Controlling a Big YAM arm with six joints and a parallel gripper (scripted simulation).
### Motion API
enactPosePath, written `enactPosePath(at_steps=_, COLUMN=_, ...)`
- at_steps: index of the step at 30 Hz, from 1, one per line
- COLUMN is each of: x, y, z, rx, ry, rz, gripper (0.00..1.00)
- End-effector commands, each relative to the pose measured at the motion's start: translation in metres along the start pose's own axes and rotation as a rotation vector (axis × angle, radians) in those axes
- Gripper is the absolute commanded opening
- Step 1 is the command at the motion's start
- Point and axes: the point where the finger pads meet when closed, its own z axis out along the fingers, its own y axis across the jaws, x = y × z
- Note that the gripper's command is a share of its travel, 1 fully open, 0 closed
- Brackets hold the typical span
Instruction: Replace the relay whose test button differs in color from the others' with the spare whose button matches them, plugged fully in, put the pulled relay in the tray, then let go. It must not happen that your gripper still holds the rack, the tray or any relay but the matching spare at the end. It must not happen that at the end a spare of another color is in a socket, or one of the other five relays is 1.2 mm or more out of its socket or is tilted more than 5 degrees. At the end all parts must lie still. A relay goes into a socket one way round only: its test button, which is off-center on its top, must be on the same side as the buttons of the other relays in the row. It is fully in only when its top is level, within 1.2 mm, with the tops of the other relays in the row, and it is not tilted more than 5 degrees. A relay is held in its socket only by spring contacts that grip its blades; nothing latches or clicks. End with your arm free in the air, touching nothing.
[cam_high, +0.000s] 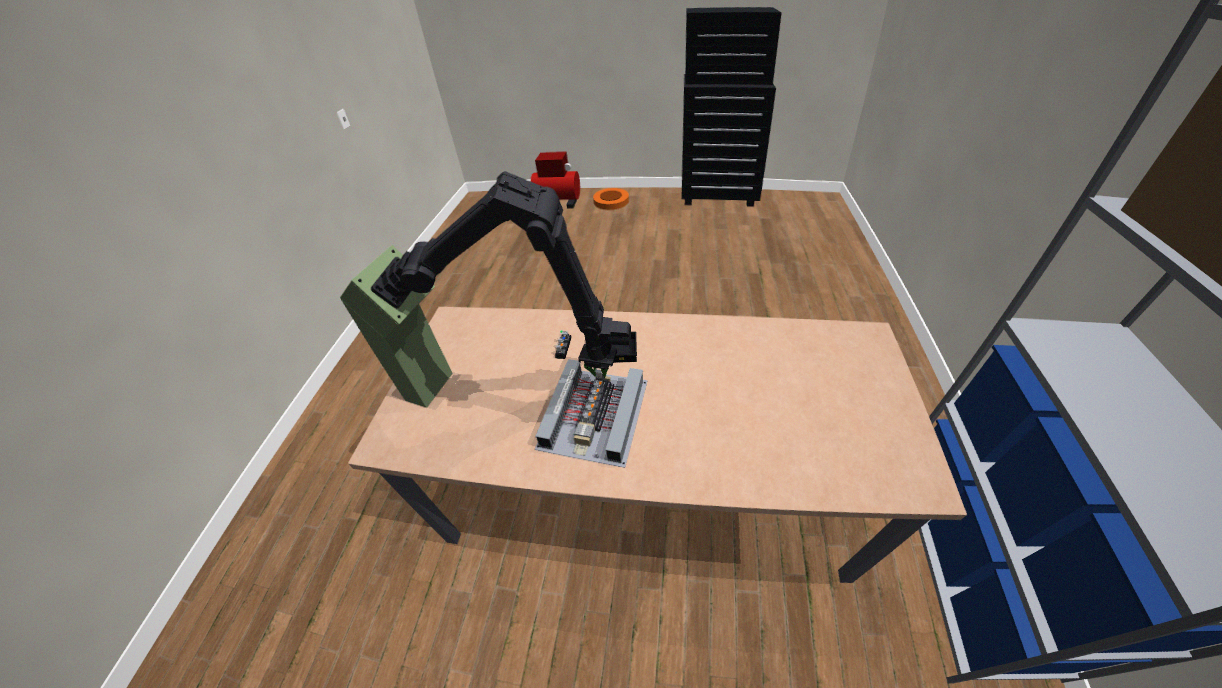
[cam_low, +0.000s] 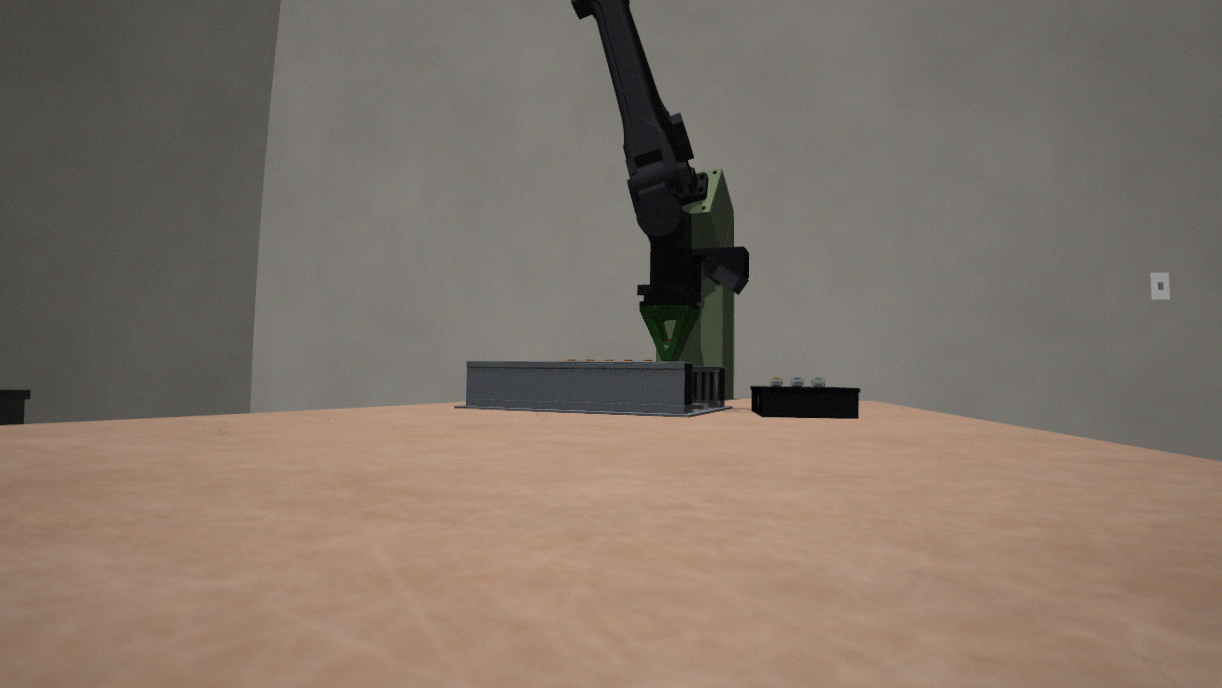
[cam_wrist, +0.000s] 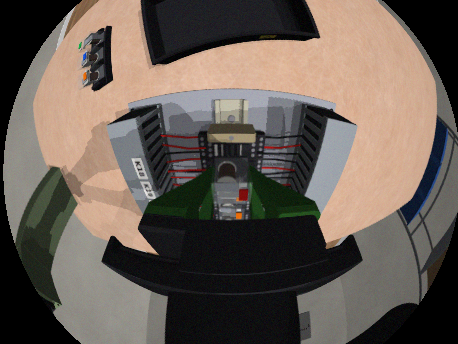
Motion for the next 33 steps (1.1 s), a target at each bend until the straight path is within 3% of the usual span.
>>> enactPosePath(at_steps=1, x=-0.010, y=-0.011, z=-0.019, rx=0.025, ry=-0.018, rz=0.001, gripper=0.00)
enactPosePath(at_steps=8, x=-0.010, y=-0.010, z=-0.028, rx=0.023, ry=-0.017, rz=0.002, gripper=0.00)
enactPosePath(at_steps=22, x=-0.008, y=-0.008, z=-0.071, rx=0.021, ry=-0.017, rz=0.004, gripper=0.00)
enactPosePath(at_steps=33, x=-0.007, y=-0.006, z=-0.070, rx=0.018, ry=-0.014, rz=-0.002, gripper=0.00)
